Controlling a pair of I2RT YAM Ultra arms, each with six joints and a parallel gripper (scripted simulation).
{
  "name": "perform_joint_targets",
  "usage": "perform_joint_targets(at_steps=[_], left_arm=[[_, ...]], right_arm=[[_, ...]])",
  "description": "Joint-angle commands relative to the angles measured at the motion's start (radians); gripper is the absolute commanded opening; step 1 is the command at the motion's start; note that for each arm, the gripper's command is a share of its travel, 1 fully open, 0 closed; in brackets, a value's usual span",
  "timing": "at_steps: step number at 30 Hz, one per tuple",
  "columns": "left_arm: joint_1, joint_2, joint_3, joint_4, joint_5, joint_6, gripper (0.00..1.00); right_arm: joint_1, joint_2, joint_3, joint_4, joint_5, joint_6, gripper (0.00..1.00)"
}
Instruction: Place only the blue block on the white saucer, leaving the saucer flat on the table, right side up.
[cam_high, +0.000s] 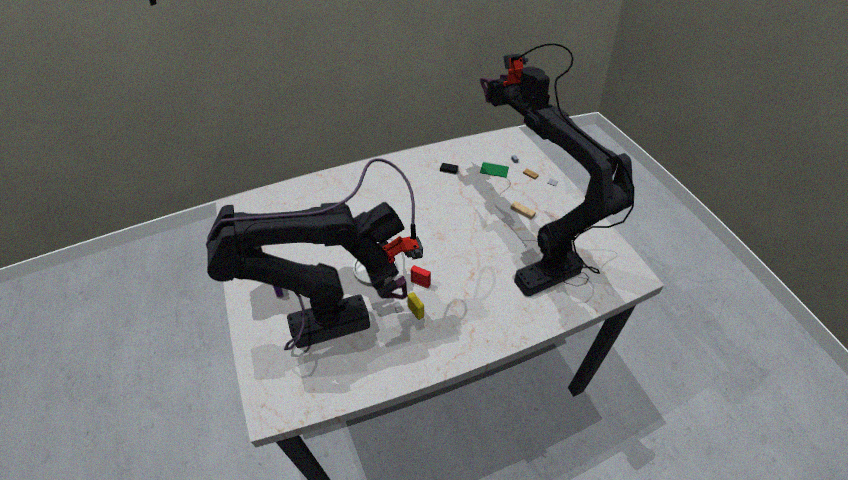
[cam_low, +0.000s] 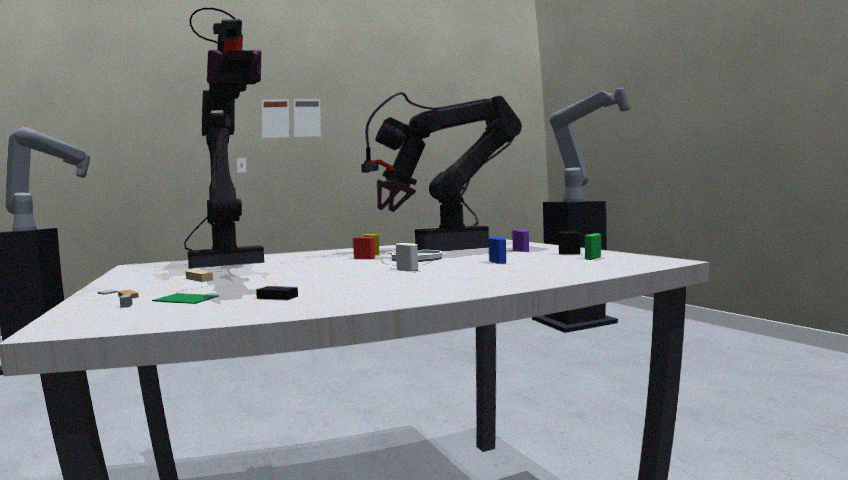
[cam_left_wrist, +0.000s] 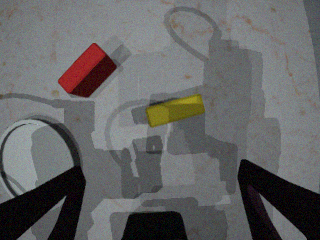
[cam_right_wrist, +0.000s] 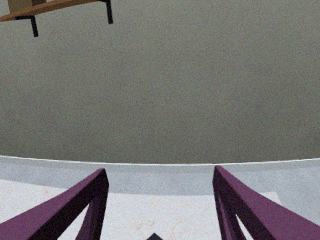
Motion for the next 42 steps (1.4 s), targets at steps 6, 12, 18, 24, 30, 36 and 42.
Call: perform_joint_targets(at_steps=[6,12,18,24,30,36,42], left_arm=[[-0.081,0.02,0.039,0.027,-0.014,-0.016,1.0],[-0.083,0.02,0.039,0.028,-0.012,-0.015,1.0],[-0.049,-0.008,0.039,-0.042,0.004,0.005,1.0],[0.041,-0.049,0.043,-0.1,0.014,0.029,1.0],[0.269,-0.102,0.065,-0.158,0.044,0.1,1.0],[0.473,-0.106,0.088,-0.179,0.076,0.171,1.0],[0.719,-0.068,0.126,-0.191,0.118,0.258,1.0]], right_arm=[[0.0,-0.003,0.007,0.005,0.001,-0.001,0.68],[0.0,-0.003,0.007,0.005,0.001,-0.001,0.68],[0.0,-0.003,0.007,0.005,0.001,-0.001,0.68],[0.0,-0.003,0.007,0.005,0.001,-0.001,0.68],[0.0,-0.003,0.007,0.005,0.001,-0.001,0.68],[0.0,-0.003,0.007,0.005,0.001,-0.001,0.68],[0.0,-0.003,0.007,0.005,0.001,-0.001,0.68]])
